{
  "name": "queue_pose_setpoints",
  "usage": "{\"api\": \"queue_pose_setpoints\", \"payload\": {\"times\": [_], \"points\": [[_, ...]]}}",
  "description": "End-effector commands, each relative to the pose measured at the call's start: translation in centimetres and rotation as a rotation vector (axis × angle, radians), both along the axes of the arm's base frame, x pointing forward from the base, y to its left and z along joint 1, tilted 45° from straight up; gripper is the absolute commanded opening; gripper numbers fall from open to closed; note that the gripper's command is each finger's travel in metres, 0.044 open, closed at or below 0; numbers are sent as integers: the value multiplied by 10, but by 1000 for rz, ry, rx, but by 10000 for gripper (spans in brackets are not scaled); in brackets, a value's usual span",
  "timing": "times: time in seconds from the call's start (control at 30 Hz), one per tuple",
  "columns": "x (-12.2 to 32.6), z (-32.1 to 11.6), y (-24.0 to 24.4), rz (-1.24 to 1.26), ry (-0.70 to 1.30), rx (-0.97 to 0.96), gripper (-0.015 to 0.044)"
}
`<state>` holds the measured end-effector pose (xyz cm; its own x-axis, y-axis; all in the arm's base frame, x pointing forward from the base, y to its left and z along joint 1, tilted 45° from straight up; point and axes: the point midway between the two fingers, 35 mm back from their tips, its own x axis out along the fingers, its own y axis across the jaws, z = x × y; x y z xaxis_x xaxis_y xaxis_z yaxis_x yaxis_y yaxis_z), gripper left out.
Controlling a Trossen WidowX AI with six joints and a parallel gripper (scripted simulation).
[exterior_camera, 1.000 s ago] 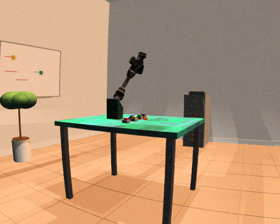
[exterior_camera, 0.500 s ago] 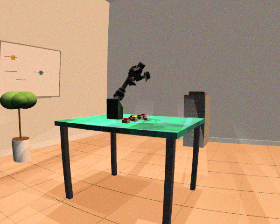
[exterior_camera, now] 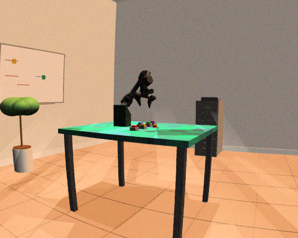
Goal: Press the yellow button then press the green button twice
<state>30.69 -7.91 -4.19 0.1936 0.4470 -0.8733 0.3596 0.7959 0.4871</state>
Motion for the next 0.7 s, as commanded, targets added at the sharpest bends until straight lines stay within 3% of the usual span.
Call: {"api": "queue_pose_setpoints", "payload": {"times": [0.0,0.4,0.67], "points": [[-52,-1,61,553,-55,255,400],[-54,0,63,572,-60,267,400],[-60,-44,107,572,-61,270,190]]}}
